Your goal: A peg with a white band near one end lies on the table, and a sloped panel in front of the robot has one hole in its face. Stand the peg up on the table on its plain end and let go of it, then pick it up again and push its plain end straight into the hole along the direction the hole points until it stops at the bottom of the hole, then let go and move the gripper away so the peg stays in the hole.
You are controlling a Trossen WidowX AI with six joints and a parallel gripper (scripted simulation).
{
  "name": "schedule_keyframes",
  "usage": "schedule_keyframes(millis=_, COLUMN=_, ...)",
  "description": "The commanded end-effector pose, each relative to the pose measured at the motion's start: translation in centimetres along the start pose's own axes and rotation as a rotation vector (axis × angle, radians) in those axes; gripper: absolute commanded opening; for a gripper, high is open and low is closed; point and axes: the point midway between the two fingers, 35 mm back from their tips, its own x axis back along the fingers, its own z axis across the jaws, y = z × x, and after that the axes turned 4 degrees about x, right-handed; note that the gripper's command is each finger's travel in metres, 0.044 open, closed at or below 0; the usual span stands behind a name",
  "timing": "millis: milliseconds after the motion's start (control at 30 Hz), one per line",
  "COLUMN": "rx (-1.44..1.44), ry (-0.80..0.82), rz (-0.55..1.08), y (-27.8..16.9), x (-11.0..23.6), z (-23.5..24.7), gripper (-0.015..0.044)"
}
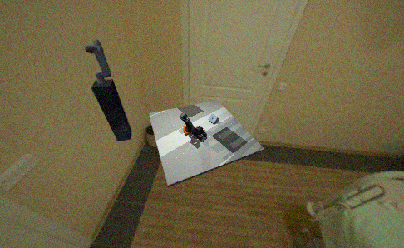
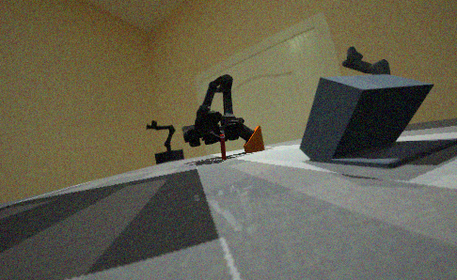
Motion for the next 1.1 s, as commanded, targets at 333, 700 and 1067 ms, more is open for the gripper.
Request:
schedule_keyframes(millis=333, rx=0.002, ry=-0.007, rz=-0.095, y=-0.32, x=0.67, z=-0.01, gripper=0.0049)
schedule_keyframes(millis=700, rx=0.001, ry=-0.007, rz=-0.071, y=-0.33, x=1.02, z=-0.01, gripper=0.0049)
schedule_keyframes(millis=1067, rx=-0.007, ry=-0.004, rz=-0.069, y=-0.75, x=0.86, z=0.07, gripper=0.0049)
